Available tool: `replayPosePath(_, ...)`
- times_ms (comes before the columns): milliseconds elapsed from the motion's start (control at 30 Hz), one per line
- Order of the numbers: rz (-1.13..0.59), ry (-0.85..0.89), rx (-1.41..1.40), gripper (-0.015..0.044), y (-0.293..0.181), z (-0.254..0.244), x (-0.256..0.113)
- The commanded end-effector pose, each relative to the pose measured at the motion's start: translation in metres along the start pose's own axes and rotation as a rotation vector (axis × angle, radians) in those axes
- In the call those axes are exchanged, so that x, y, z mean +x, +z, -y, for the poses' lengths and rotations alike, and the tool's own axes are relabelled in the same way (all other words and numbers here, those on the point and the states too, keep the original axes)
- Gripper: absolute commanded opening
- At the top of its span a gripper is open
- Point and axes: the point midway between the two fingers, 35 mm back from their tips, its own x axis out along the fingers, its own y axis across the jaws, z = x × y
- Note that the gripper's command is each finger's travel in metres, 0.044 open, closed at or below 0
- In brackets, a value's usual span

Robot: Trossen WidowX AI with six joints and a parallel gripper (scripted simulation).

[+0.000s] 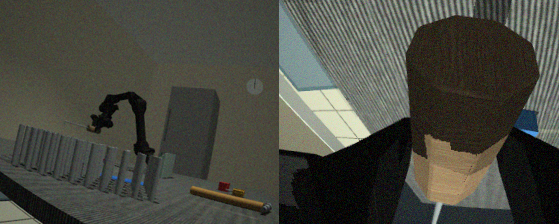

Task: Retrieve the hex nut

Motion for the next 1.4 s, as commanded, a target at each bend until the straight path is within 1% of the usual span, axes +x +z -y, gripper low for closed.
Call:
replayPosePath(0, -0.012, -0.039, 0.014, 0.0, -0.002, 0.005, 0.007)
replayPosePath(367, -0.027, -0.157, 0.034, 0.0, -0.007, 0.019, 0.029)
replayPosePath(700, -0.047, -0.246, -0.004, 0.0, -0.017, 0.033, 0.047)
replayPosePath(1367, -0.019, -0.425, -0.034, 0.0, -0.04, 0.072, 0.083)
